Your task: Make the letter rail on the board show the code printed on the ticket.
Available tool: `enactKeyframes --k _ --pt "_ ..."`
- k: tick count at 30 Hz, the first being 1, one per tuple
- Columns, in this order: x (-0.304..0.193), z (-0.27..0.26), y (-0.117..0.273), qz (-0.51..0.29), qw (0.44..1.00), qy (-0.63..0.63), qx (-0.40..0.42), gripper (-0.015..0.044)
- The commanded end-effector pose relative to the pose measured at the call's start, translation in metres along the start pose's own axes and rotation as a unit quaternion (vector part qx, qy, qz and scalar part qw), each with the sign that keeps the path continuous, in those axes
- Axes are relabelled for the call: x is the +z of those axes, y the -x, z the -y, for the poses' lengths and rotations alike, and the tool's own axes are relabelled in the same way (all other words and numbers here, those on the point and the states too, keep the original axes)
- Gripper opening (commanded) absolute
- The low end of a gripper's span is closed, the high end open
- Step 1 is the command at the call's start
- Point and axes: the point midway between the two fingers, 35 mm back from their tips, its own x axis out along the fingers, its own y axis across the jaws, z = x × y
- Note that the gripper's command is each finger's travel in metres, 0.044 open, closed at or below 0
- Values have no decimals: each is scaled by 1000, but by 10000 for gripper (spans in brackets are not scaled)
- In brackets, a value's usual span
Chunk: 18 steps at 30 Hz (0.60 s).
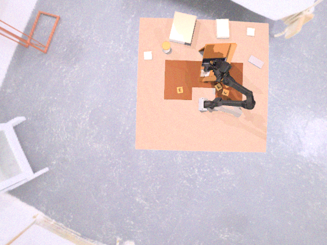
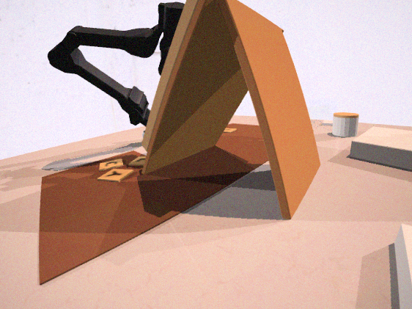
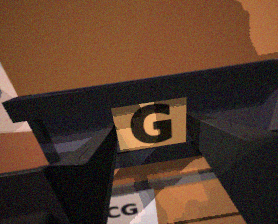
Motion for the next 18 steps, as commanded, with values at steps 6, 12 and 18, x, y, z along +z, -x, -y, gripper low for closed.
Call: enactKeyframes --k 6,12,18 --pt "0 6 0 0 1000 3 2 0" --pt "0 11 0 0 1000 3 2 0" --pt "0 16 0 0 1000 3 2 0"
